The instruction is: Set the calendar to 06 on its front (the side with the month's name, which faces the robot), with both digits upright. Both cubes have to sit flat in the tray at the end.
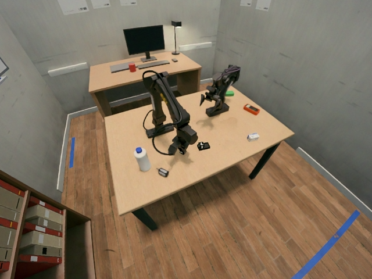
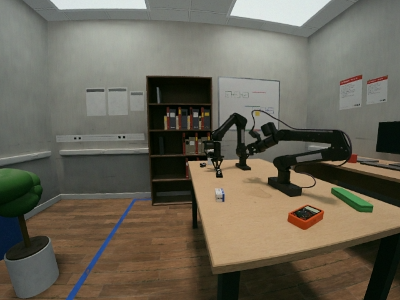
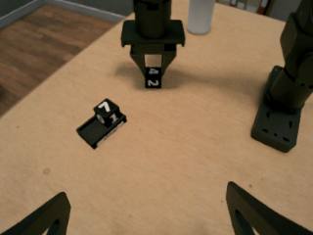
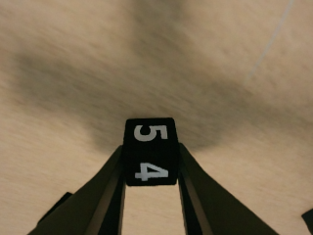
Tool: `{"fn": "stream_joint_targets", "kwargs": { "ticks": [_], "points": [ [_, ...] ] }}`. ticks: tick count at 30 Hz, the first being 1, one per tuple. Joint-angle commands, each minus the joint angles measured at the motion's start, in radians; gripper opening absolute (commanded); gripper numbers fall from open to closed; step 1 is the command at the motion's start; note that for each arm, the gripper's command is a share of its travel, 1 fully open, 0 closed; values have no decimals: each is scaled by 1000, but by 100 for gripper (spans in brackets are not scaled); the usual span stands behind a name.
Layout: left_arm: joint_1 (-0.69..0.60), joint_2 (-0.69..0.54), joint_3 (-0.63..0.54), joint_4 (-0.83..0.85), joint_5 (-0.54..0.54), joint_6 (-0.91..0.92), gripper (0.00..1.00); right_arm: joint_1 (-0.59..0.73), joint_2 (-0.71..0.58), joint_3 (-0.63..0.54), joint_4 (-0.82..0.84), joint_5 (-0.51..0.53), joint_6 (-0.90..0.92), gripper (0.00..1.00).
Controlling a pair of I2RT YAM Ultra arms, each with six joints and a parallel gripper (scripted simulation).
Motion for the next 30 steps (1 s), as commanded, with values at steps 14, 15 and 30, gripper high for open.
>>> {"fn": "stream_joint_targets", "kwargs": {
  "ticks": [14, 15, 30],
  "points": [
    [-9, -4, 7, 32, -8, -6, 100, -9, -47, 8, -35, 17, -11, 56],
    [-9, -4, 7, 32, -8, -6, 100, -11, -55, 8, -37, 17, -13, 56],
    [-9, -4, 7, 32, -8, -6, 100, -19, -113, 113, -181, 17, -17, 100]
  ]
}}
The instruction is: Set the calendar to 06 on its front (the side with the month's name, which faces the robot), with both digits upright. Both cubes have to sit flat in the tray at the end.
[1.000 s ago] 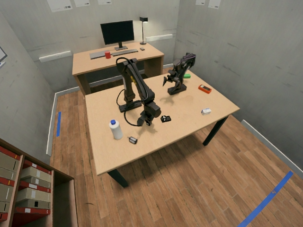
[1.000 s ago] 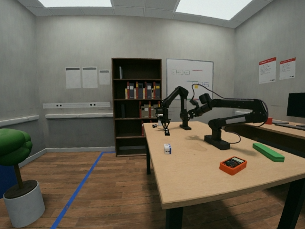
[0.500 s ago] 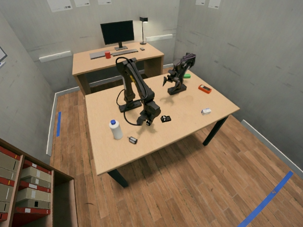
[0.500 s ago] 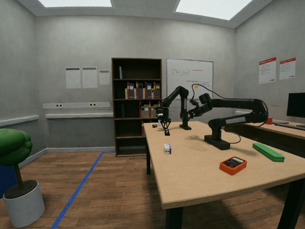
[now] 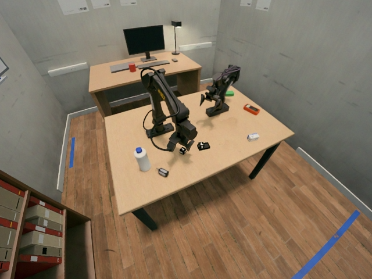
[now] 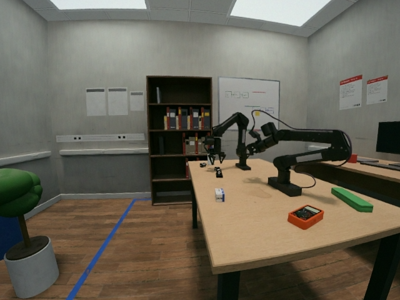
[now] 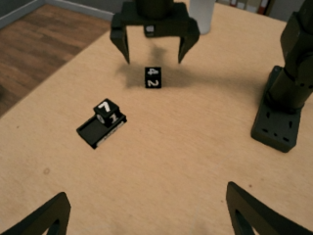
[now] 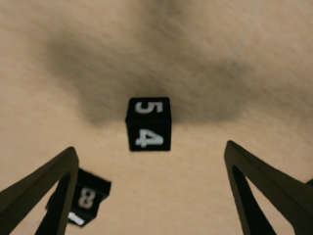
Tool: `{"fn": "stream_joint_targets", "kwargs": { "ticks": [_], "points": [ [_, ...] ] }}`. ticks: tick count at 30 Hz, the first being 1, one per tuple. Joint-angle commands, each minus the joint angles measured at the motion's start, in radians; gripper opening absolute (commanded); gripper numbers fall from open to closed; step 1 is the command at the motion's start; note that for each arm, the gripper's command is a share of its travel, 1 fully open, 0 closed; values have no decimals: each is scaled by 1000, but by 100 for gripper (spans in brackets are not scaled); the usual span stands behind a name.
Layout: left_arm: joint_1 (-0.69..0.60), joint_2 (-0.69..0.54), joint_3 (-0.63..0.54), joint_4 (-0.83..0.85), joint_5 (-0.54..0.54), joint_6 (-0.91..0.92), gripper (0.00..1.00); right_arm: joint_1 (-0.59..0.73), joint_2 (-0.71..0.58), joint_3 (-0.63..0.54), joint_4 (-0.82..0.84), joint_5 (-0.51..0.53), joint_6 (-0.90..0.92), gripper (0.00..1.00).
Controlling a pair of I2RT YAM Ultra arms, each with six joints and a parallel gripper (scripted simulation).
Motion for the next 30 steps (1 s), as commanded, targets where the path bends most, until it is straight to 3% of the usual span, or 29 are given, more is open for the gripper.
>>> {"fn": "stream_joint_targets", "kwargs": {
  "ticks": [1, 6, 18, 30],
  "points": [
    [-9, -4, 7, 32, -8, -6, 100, -12, -38, 46, -59, 14, -9, 100],
    [-9, -4, 7, 32, -8, -6, 100, 0, -42, 127, -161, 14, 5, 100],
    [-2, -9, 22, -15, -17, -13, 100, 18, 7, 132, -171, 3, -78, 100],
    [39, -67, 158, -202, -22, -14, 100, 65, 84, 206, -235, 24, -600, 100]
  ]
}}
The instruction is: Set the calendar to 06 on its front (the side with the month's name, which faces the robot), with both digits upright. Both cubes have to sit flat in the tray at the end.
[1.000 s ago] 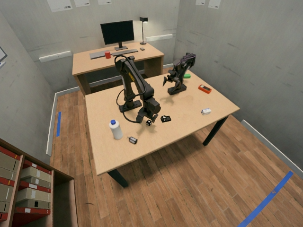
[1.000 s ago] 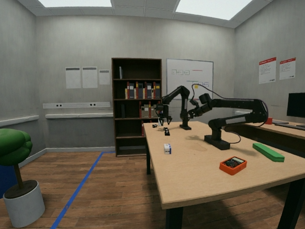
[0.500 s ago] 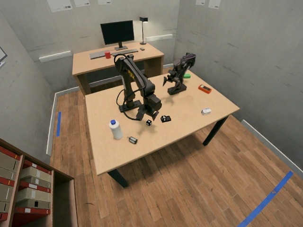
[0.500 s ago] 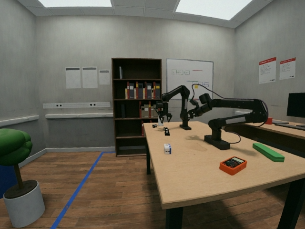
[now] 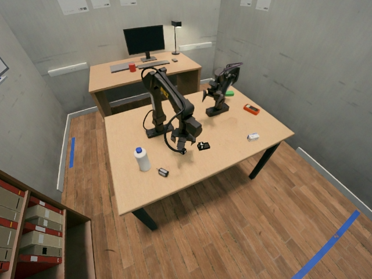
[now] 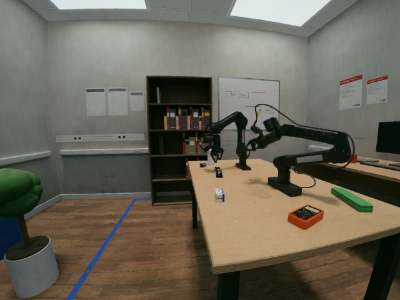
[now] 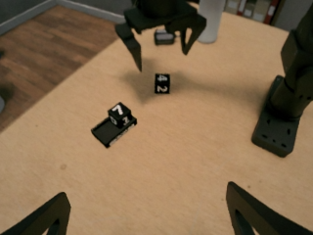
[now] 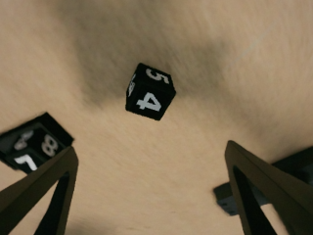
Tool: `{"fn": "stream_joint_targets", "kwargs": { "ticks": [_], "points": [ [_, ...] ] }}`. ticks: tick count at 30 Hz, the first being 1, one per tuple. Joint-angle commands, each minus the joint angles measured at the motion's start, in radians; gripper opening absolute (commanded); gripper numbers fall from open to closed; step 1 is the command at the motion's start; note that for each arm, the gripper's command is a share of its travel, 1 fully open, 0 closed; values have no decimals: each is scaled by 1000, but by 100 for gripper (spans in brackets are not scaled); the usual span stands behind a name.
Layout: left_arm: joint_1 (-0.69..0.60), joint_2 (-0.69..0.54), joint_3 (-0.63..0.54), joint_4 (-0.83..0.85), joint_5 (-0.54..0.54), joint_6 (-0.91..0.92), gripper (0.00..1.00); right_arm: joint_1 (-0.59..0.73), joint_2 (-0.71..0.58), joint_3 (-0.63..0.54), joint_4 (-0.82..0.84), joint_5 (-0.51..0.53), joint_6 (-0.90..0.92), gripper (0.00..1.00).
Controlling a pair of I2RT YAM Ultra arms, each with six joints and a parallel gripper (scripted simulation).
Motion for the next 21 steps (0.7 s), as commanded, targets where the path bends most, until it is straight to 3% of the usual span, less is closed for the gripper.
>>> {"fn": "stream_joint_targets", "kwargs": {
  "ticks": [1, 5, 21],
  "points": [
    [16, -29, 51, -66, -8, -6, 100, 19, 30, 46, -39, 20, -206, 100],
    [20, -35, 64, -82, -8, -6, 100, 27, 43, 59, -49, 24, -283, 100],
    [36, -59, 110, -120, -7, -6, 100, 108, 133, 148, -113, 76, -889, 100]
  ]
}}
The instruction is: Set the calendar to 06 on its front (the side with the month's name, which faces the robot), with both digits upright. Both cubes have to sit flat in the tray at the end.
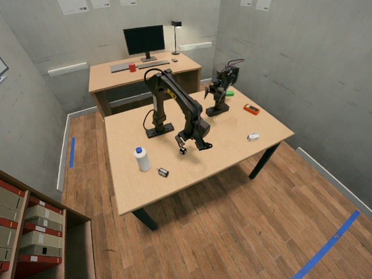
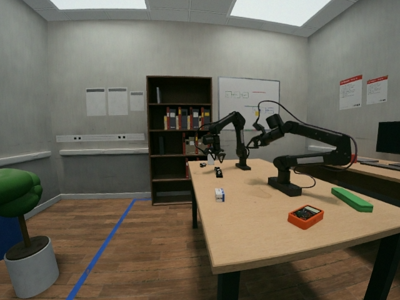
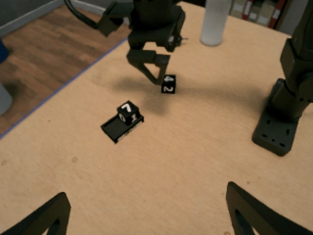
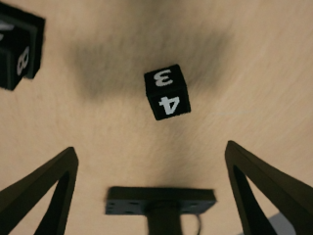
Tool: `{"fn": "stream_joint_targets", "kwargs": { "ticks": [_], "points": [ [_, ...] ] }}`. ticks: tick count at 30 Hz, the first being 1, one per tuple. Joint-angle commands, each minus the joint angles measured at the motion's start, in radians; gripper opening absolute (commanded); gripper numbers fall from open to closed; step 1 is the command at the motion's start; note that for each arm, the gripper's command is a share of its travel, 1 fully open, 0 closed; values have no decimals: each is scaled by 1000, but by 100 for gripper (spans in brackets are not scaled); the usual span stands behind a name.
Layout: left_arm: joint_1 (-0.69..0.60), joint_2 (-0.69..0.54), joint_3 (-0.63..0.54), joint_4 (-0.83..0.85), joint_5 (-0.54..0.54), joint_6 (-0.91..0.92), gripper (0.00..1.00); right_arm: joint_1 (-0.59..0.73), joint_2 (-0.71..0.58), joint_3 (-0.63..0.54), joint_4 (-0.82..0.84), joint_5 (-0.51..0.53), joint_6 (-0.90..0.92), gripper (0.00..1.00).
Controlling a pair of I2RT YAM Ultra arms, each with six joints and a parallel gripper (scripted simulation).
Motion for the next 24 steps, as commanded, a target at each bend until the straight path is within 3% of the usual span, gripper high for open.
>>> {"fn": "stream_joint_targets", "kwargs": {
  "ticks": [1, 16, 24],
  "points": [
    [10, -19, 34, -3, -6, -5, 100, 13, 17, 34, -22, 22, -134, 100],
    [11, -19, 35, -2, -6, -5, 100, 106, 72, 89, -41, 94, -743, 100],
    [11, -19, 35, -2, -6, -5, 100, 132, 79, 96, -22, 108, -903, 100]
  ]
}}
